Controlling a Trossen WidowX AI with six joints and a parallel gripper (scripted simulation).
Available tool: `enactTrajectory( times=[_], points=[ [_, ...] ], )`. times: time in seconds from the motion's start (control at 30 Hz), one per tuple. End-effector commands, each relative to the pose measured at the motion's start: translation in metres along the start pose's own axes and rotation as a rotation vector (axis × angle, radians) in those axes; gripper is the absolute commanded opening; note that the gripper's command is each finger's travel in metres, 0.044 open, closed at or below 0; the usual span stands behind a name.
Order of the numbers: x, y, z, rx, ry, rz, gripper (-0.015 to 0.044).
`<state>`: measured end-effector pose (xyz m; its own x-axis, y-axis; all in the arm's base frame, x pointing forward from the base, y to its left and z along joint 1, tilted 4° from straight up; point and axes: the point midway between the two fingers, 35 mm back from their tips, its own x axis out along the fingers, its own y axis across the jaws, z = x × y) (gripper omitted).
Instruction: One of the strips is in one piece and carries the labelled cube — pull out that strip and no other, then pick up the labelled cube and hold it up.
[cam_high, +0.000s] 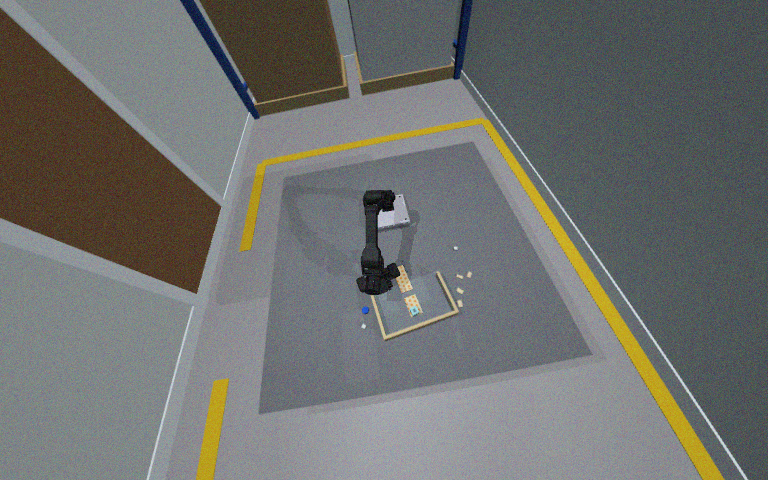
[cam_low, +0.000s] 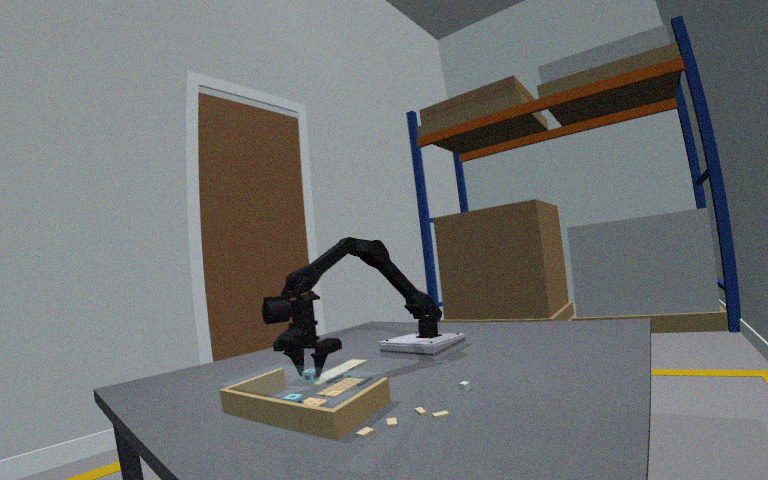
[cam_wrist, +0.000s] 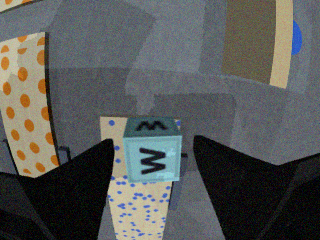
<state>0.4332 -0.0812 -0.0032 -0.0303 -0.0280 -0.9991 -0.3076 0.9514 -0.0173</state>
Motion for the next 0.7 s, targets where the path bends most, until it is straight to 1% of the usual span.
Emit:
enactTrajectory(
  times=[0.0, 0.17, 0.27, 0.6, 0.67],
  points=[
    [0.0076, 0.0013, -0.0018, 0.001, 0.004, 0.005, 0.0250],
    [0.0086, 0.0014, -0.0019, 0.001, 0.004, 0.005, 0.0250],
    [0.0063, 0.0005, -0.0009, 0.000, 0.002, 0.001, 0.0171],
    [0.0063, 0.0005, -0.0009, 0.000, 0.002, 0.001, 0.0105],
    [0.0063, 0.0005, -0.0009, 0.000, 0.002, 0.001, 0.0052]
  ],
)
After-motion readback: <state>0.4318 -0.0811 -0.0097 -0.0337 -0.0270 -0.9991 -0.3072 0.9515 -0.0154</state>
